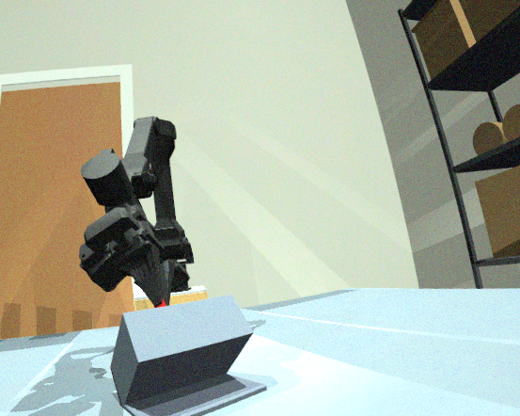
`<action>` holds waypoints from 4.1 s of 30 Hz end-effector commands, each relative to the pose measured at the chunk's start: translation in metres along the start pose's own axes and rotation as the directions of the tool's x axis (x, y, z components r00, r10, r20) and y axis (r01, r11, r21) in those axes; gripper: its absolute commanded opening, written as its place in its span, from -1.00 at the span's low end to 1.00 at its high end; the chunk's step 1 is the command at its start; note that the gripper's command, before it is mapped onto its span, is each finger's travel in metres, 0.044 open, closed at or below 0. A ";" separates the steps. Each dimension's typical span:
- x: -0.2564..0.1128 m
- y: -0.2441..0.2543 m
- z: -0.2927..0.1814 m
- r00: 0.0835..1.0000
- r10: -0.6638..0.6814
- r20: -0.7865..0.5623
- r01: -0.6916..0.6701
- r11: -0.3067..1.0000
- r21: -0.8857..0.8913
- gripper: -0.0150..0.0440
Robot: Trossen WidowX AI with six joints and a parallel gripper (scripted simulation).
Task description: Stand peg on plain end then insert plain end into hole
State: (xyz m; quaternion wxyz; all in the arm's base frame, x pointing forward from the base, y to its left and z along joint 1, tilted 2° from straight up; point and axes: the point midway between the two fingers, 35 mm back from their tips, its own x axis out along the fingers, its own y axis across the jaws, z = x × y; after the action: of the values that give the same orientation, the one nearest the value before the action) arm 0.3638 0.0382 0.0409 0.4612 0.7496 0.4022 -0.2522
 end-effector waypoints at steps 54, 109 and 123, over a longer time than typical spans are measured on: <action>0.021 0.000 0.000 1.000 -0.002 0.000 0.002 1.000 0.001 0.40; -0.048 0.006 0.003 1.000 -0.003 0.009 0.002 1.000 0.009 1.00; -0.068 0.004 0.005 1.000 -0.002 0.011 0.002 1.000 0.011 1.00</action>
State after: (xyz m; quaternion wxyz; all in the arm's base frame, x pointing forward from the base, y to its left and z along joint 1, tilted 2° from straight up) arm 0.3320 0.0094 0.0864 0.4557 0.7507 0.3990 -0.2637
